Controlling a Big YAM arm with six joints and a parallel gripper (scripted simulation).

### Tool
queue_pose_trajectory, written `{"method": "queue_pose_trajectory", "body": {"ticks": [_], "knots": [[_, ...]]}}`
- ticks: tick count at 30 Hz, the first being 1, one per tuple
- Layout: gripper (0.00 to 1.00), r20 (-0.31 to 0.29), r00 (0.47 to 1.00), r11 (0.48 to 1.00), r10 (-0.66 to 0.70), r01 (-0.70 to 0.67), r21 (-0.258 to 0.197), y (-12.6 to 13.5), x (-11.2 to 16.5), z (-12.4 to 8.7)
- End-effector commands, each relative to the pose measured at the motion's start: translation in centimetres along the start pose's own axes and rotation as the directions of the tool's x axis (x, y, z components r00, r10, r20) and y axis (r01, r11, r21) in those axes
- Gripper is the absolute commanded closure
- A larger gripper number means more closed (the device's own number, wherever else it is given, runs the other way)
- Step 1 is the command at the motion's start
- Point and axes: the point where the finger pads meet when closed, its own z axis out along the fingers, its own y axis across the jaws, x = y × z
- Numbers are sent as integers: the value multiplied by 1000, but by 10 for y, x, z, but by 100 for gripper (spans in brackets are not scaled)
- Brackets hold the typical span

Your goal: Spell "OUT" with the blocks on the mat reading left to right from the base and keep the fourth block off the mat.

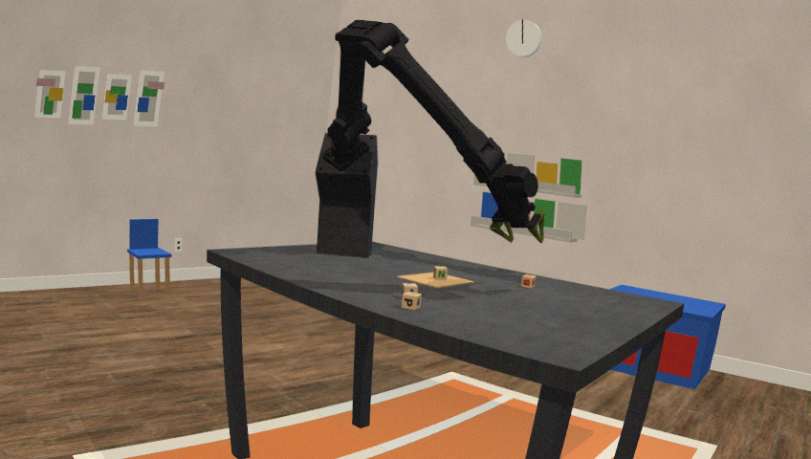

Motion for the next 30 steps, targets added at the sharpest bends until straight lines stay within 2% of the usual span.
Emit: {"method": "queue_pose_trajectory", "body": {"ticks": [1,4,6,7,10,13,16,19,30], "knots": [[0,-20,999,995,34,-36,-94,-14,-43,3],[0,-52,998,993,27,-33,-112,-16,-49,2],[0,-76,995,991,58,-66,-114,-16,-25,3],[0,-77,996,989,55,-65,-136,-2,-26,5],[0,-74,996,987,54,-64,-144,3,-26,6],[0,-73,996,989,56,-65,-131,-5,-26,5],[0,-52,998,991,28,-34,-129,-6,-48,4],[0,-61,997,990,40,-48,-130,-6,-38,4],[0,-62,997,990,41,-48,-130,-6,-38,4]]}}
